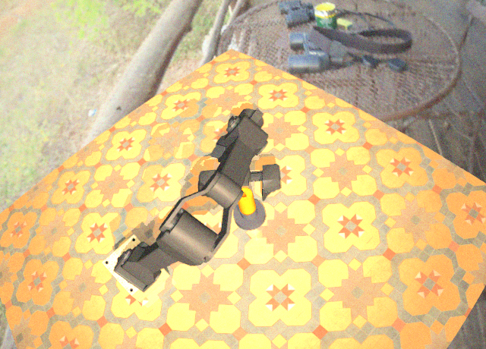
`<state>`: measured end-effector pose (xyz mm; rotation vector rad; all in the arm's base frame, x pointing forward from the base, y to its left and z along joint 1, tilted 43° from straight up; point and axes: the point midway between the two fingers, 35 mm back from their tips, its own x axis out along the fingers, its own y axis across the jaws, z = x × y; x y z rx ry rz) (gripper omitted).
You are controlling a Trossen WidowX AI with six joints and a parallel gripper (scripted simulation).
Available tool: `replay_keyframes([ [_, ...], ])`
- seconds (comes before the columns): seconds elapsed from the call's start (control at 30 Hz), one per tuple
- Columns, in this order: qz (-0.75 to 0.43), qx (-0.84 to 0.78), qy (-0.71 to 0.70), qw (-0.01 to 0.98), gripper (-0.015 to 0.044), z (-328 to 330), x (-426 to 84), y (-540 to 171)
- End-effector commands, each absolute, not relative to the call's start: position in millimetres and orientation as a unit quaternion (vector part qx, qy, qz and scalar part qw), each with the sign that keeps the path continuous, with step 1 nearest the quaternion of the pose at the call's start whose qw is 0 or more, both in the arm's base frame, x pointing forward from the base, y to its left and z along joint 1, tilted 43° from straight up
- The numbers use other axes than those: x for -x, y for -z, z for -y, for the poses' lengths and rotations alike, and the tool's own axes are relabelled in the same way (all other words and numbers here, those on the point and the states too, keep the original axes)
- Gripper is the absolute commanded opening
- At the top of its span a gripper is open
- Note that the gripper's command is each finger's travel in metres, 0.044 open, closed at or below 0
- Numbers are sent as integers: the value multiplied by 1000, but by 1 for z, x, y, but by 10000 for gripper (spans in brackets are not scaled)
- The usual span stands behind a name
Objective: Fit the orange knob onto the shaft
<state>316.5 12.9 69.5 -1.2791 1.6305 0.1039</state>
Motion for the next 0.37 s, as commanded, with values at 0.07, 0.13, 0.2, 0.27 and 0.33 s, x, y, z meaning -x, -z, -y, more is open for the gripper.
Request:
replay_keyframes([
  [0.07,-668,531,-43,520,440,-60,-311,-120],
  [0.13,-668,531,-43,520,440,-61,-312,-120],
  [0.2,-668,531,-43,520,440,-61,-313,-119],
  [0.27,-668,531,-43,520,440,-61,-313,-119],
  [0.33,-668,531,-43,520,440,-61,-313,-119],
])
